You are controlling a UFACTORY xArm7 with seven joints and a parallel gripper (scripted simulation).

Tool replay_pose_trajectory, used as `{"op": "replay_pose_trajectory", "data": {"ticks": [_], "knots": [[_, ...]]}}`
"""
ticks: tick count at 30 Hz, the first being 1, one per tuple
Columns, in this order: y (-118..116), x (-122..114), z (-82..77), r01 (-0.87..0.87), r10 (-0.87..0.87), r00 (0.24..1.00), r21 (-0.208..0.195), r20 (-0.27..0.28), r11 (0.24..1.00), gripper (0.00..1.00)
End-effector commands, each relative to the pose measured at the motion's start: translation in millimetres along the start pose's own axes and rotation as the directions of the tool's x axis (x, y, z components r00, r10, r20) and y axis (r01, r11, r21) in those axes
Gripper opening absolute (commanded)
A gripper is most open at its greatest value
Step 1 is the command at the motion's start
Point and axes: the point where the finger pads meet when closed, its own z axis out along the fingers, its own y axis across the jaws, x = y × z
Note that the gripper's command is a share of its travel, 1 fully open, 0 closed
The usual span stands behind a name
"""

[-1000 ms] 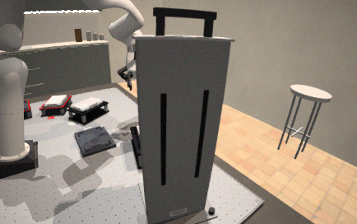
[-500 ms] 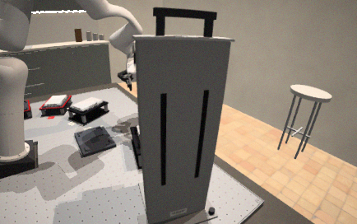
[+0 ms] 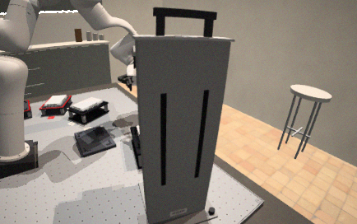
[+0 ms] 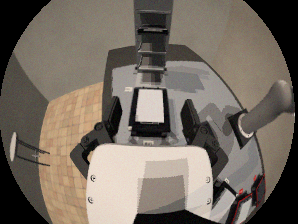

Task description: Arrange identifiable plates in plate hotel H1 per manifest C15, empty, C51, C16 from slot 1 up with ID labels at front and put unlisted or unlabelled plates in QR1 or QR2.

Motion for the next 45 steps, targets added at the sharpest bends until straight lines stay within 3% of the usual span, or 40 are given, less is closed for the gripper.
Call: {"op": "replay_pose_trajectory", "data": {"ticks": [1,10,23,45], "knots": [[-1,1,-0.1,-0.003,0.003,0.998,-0.002,-0.066,1.000,1.00],[-1,1,0.0,-0.003,0.003,0.986,-0.002,-0.169,1.000,1.00],[-1,0,-5.0,-0.003,0.003,0.986,-0.002,-0.169,1.000,1.00],[-1,-5,-37.9,-0.003,0.003,0.986,-0.002,-0.169,1.000,1.00]]}}
